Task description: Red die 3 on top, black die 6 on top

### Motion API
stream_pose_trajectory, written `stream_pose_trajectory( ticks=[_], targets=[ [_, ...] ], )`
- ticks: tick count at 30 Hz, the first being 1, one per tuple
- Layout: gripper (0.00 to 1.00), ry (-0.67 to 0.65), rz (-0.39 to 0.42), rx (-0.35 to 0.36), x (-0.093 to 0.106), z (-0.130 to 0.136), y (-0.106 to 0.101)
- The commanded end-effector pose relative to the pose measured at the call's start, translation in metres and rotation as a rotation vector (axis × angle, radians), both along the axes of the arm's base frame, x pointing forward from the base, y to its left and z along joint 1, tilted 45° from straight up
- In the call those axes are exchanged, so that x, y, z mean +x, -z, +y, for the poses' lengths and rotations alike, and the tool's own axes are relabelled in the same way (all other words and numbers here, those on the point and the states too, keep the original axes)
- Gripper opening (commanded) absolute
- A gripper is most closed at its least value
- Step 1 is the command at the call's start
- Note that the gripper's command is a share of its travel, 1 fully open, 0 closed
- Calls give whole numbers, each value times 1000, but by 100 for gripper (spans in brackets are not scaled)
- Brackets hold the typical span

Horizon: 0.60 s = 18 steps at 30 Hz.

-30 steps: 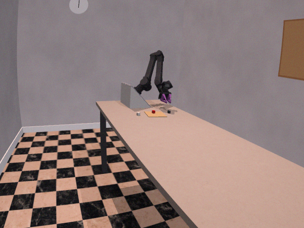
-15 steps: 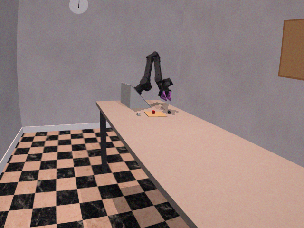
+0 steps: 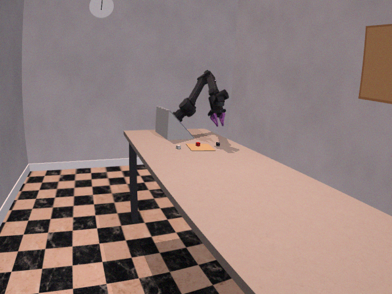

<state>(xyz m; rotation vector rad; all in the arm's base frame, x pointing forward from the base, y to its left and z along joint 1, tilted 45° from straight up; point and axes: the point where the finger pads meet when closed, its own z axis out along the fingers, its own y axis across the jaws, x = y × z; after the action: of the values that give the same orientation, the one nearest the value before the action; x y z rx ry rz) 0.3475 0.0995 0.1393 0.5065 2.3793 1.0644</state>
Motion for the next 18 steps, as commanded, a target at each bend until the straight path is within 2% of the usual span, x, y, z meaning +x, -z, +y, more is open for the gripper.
stream_pose_trajectory(
  ticks=[1,4,7,13,15,18],
  targets=[
    [35,-135,53,-94,22,-7,-6],
    [35,-229,125,-80,25,-4,-7],
    [35,-241,133,-77,25,-3,-7],
    [35,-403,309,-56,37,-19,-7],
    [35,-464,338,-53,36,-9,-7],
    [35,-477,357,-46,38,-12,-8]
  ],
)
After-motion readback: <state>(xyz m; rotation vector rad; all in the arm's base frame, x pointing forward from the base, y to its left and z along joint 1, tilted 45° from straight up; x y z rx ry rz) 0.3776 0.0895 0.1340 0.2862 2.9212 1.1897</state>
